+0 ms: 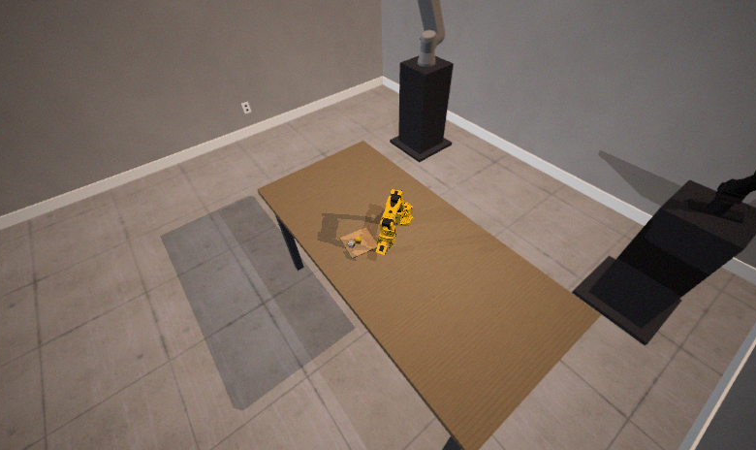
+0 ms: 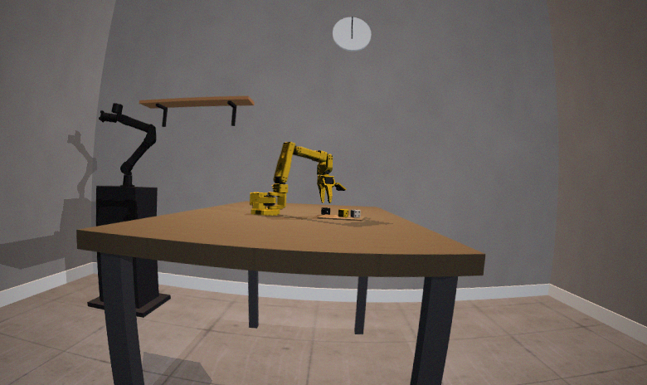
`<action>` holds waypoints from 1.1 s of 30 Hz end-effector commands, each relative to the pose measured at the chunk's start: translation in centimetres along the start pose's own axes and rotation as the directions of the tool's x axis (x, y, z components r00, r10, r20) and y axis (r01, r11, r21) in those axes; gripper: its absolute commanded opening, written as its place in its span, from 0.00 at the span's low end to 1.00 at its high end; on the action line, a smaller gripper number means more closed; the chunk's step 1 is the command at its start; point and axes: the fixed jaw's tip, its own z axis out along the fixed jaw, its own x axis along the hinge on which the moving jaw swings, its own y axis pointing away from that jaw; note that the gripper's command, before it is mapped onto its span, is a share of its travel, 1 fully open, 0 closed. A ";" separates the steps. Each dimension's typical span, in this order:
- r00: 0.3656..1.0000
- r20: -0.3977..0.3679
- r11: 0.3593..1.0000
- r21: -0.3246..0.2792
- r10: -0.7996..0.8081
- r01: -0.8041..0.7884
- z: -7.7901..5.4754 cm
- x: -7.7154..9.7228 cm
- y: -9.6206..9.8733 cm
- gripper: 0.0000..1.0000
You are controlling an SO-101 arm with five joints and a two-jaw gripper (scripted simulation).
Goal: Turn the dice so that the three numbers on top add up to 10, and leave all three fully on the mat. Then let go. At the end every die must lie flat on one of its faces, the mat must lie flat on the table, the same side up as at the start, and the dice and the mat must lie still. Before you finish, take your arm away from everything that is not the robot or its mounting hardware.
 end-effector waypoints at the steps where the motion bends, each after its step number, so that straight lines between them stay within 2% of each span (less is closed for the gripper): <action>1: 0.999 0.033 1.000 -0.006 0.000 0.000 0.0 -0.4 0.3 0.31; 13: 0.999 0.033 1.000 -0.006 0.000 0.000 2.1 -0.4 0.3 0.31; 23: 0.999 0.033 1.000 -0.006 0.000 0.000 2.9 -0.3 0.3 0.31; 33: 0.999 0.033 1.000 -0.006 0.000 0.000 3.1 -0.3 0.3 0.31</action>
